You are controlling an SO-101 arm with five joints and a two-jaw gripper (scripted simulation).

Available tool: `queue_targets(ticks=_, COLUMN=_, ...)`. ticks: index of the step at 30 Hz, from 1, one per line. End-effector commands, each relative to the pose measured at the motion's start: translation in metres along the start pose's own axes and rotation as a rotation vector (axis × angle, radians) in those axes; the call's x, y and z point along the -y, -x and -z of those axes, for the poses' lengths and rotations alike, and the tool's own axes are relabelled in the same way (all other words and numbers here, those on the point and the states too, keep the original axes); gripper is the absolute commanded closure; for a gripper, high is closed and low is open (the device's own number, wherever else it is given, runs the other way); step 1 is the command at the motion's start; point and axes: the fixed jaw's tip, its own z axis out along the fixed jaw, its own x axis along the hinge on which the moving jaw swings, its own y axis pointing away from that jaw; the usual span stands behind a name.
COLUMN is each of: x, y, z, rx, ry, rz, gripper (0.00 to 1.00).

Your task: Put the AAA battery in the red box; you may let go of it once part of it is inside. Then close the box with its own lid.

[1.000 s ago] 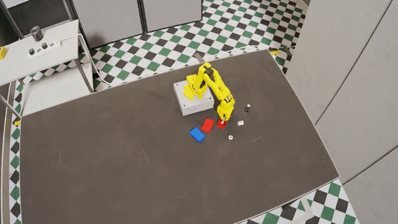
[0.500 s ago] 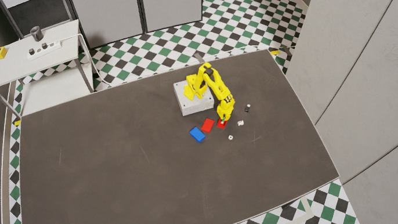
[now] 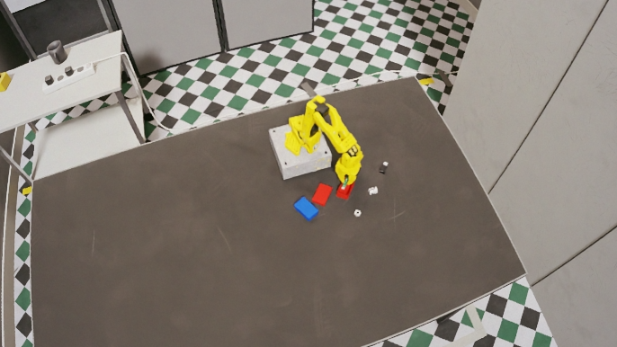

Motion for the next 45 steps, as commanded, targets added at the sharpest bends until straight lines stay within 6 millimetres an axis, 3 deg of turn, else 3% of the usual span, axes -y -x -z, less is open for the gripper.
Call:
queue_targets(ticks=1, x=-0.002, y=0.003, z=0.004, rx=0.001, ry=0.0, rz=0.001, gripper=0.97)
queue_targets(ticks=45, x=-0.002, y=0.003, z=-0.006, rx=0.001, ry=0.0, rz=0.001, gripper=0.97)
